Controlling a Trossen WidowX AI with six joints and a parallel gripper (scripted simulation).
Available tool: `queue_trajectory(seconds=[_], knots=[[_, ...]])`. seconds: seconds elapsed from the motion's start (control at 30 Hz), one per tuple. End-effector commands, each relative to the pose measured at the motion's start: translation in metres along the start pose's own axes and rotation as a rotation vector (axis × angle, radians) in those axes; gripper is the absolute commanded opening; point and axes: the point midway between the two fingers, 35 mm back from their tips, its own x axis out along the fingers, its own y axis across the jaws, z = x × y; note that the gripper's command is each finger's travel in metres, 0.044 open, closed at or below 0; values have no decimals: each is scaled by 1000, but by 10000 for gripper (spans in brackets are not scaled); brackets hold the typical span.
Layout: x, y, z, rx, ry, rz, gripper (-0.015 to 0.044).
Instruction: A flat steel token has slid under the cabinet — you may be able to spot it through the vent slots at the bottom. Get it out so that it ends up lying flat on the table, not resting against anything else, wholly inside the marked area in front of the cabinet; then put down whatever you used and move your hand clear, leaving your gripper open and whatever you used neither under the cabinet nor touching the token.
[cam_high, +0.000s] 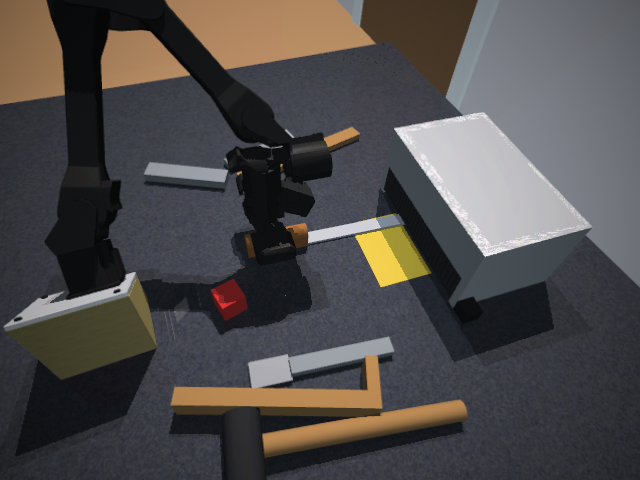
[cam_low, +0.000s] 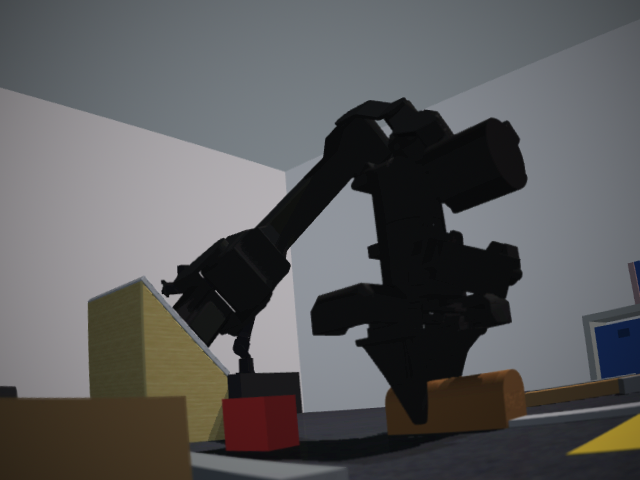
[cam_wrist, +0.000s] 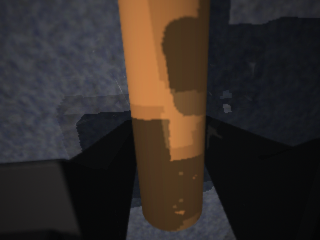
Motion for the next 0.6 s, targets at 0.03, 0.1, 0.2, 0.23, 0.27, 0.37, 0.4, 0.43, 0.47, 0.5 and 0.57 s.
queue_trajectory(seconds=[0.03,0.1,0.2,0.23,0.27,0.37,0.4,0.43,0.47,0.5,0.57], knots=[[1,0,-10,6,5,-1,0],[1,0,-12,6,5,-1,0],[1,0,-15,7,6,-1,0],[1,0,-17,7,6,-1,0],[1,0,-18,7,6,-1,0],[1,0,-22,7,6,-1,0],[1,0,-23,7,6,-1,0],[1,0,-24,7,6,-1,0],[1,1,-25,7,6,-1,0],[1,1,-27,7,6,-1,0],[1,1,-29,7,6,-1,0]])
